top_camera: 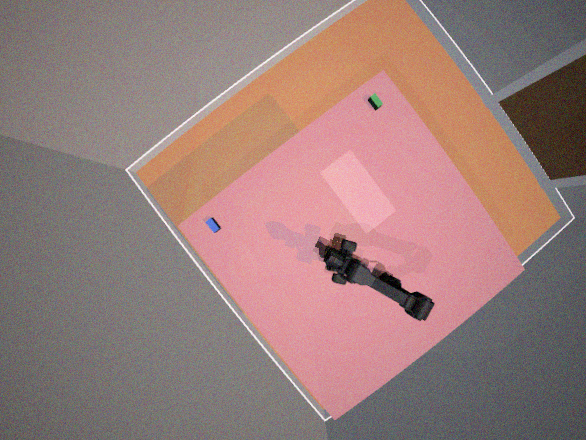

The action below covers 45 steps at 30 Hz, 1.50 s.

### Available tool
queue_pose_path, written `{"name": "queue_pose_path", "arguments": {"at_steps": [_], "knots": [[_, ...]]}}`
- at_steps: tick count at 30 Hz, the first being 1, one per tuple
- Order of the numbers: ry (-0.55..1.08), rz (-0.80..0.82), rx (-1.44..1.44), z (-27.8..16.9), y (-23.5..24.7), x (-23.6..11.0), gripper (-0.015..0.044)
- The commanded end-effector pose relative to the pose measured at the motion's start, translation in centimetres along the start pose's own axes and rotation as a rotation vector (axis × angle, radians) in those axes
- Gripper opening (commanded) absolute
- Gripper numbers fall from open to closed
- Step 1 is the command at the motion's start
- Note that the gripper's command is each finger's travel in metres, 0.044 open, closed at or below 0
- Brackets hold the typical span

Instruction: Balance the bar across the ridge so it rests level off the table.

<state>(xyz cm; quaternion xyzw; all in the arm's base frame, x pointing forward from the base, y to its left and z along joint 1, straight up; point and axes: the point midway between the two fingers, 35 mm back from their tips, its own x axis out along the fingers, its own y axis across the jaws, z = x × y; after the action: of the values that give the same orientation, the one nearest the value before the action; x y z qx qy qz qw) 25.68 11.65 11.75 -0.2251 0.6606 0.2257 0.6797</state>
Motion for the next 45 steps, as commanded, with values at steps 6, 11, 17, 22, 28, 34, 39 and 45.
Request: {"name": "queue_pose_path", "arguments": {"at_steps": [6, 11, 17, 22, 28, 34, 39, 45], "knots": [[-0.002, 0.002, 0.004, 0.03, 0.01, 0.09, 0.0000], [-0.002, 0.002, 0.004, 0.03, 0.01, 0.13, 0.0000], [-0.002, 0.002, 0.004, 0.03, 0.01, 0.19, 0.0000], [-0.002, 0.002, 0.004, 0.02, 0.01, 0.22, 0.0000], [-0.002, 0.002, 0.004, 0.02, 0.01, 0.27, 0.0000], [-0.002, 0.002, 0.004, 0.02, 0.01, 0.32, 0.0000], [-0.002, 0.002, 0.004, 0.01, 0.01, 0.36, 0.0000], [-0.002, 0.002, 0.004, 0.00, 0.02, 0.42, 0.0000]]}}
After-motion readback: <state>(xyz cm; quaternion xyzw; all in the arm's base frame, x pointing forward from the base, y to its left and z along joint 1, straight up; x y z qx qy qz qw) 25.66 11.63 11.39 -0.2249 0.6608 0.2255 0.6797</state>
